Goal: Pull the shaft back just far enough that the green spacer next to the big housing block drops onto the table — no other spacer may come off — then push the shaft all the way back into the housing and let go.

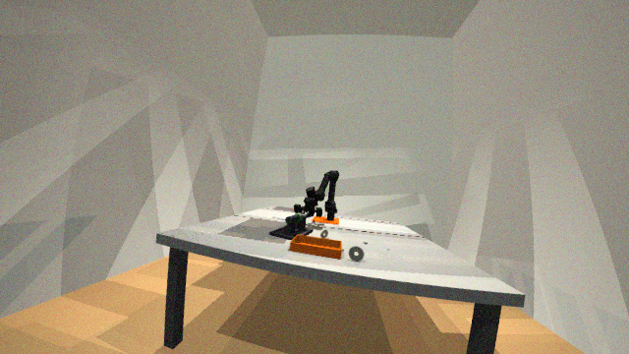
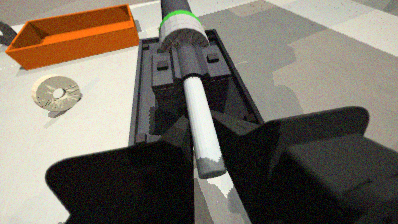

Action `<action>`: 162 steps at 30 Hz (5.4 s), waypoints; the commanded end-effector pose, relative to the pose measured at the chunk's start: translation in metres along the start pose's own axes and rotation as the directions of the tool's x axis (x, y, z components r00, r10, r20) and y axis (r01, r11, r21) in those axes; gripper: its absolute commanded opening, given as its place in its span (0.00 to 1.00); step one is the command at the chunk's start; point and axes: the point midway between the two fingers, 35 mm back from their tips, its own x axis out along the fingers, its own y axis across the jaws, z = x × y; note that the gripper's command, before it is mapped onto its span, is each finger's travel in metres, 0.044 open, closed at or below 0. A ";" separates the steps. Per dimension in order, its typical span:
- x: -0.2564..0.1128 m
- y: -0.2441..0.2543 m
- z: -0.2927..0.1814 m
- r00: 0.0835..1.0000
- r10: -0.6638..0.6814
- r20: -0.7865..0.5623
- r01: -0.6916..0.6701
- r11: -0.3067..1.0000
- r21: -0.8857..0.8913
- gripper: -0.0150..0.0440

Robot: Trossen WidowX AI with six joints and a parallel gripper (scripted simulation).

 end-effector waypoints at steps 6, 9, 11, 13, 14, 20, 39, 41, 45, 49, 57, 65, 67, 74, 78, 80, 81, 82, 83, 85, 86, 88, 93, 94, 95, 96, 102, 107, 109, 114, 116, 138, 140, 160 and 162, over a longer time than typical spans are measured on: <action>-0.002 0.001 -0.001 1.000 0.001 -0.001 -0.001 1.000 -0.003 0.25; -0.002 0.000 -0.002 1.000 0.001 -0.001 -0.001 1.000 -0.003 0.25; -0.002 0.000 -0.002 1.000 0.001 -0.001 -0.001 1.000 -0.003 0.25; -0.003 0.000 -0.002 1.000 0.001 -0.001 -0.001 1.000 -0.003 0.25; -0.003 0.000 -0.002 1.000 0.001 -0.001 -0.001 1.000 -0.003 0.25; -0.003 0.000 -0.002 1.000 0.001 -0.001 -0.001 1.000 -0.003 0.25; -0.005 0.000 -0.003 1.000 0.001 -0.001 -0.001 1.000 -0.003 0.25; -0.005 0.000 -0.003 1.000 0.001 -0.001 -0.001 1.000 -0.003 0.25; -0.005 0.000 -0.004 1.000 0.001 -0.001 -0.001 1.000 -0.003 0.25; -0.006 0.000 -0.004 1.000 0.001 -0.001 -0.001 1.000 -0.003 0.25; -0.006 0.000 -0.004 1.000 0.001 -0.001 -0.001 1.000 -0.003 0.25; -0.007 0.000 -0.005 1.000 0.001 -0.001 -0.001 1.000 -0.003 0.25; -0.007 0.000 -0.005 1.000 0.001 -0.001 -0.001 1.000 -0.003 0.25; -0.008 0.000 -0.005 1.000 0.001 -0.001 -0.001 1.000 -0.003 0.25; -0.008 0.000 -0.005 1.000 0.001 -0.001 -0.001 1.000 -0.003 0.25; -0.008 0.000 -0.005 1.000 0.001 -0.001 -0.001 1.000 -0.003 0.25; -0.009 0.000 -0.005 1.000 0.001 -0.001 -0.001 1.000 -0.003 0.25; -0.009 0.000 -0.005 1.000 0.001 -0.001 -0.001 1.000 -0.003 0.25; -0.009 0.000 -0.006 1.000 0.001 -0.001 -0.001 1.000 -0.003 0.25; -0.009 0.000 -0.006 1.000 0.001 -0.001 -0.001 1.000 -0.003 0.25; -0.009 0.000 -0.006 1.000 0.001 -0.001 -0.001 1.000 -0.003 0.25; -0.009 0.000 -0.006 1.000 0.001 -0.001 -0.001 1.000 -0.003 0.25; -0.010 0.000 -0.006 1.000 0.001 -0.001 -0.001 1.000 -0.003 0.25; -0.010 0.000 -0.006 1.000 0.001 -0.001 -0.001 1.000 -0.003 0.25; -0.010 0.000 -0.006 1.000 0.001 -0.001 -0.001 1.000 -0.003 0.25; -0.010 0.000 -0.006 1.000 0.001 -0.001 -0.001 1.000 -0.003 0.25; -0.010 0.000 -0.007 1.000 0.001 -0.002 -0.001 1.000 -0.003 0.25; -0.011 0.000 -0.007 1.000 0.001 -0.002 -0.001 1.000 -0.003 0.25; -0.011 0.000 -0.007 1.000 0.001 -0.002 -0.001 1.000 -0.003 0.25; -0.011 0.000 -0.007 1.000 0.001 -0.002 -0.001 1.000 -0.003 0.25; -0.012 0.000 -0.007 1.000 0.001 -0.002 -0.001 1.000 -0.003 0.25; -0.014 0.000 -0.008 1.000 0.001 -0.002 -0.001 1.000 -0.003 0.25; -0.014 0.000 -0.008 1.000 0.001 -0.002 -0.001 1.000 -0.003 0.25; -0.012 0.000 -0.007 1.000 0.001 -0.002 -0.001 1.000 -0.003 0.25; -0.011 0.000 -0.007 1.000 0.001 -0.002 -0.001 1.000 -0.003 0.25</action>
